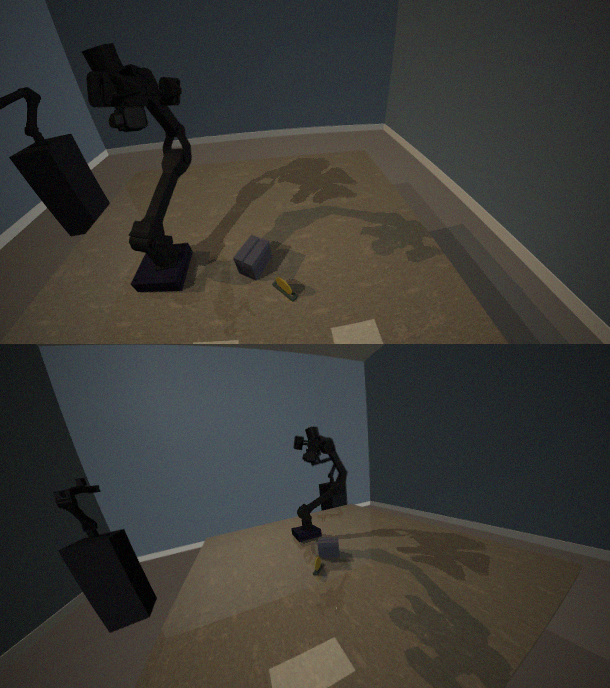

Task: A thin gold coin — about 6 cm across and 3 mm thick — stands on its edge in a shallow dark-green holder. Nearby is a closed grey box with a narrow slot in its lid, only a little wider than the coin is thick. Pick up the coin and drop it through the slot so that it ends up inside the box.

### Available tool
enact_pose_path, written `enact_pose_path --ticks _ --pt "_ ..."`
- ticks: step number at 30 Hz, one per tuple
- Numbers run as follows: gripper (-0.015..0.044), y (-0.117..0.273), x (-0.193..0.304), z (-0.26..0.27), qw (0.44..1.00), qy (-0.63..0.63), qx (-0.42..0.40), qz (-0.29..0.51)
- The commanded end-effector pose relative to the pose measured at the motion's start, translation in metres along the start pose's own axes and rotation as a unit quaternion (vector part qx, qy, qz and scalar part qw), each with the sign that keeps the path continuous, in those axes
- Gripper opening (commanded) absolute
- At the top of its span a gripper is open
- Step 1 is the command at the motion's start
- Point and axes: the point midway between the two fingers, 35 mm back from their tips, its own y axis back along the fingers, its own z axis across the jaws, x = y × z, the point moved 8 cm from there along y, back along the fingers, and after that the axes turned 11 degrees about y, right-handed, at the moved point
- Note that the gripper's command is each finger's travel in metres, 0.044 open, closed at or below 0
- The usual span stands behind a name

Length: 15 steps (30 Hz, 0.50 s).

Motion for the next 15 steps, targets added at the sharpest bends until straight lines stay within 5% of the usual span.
enact_pose_path --ticks 1,9,15 --pt "0.0374 0.000 0.000 0.001 1.000 0.000 0.001 0.000" --pt "0.0164 -0.013 -0.022 0.055 0.998 0.028 0.052 -0.026" --pt "0.0161 -0.065 -0.058 0.109 0.975 0.145 0.154 -0.066"
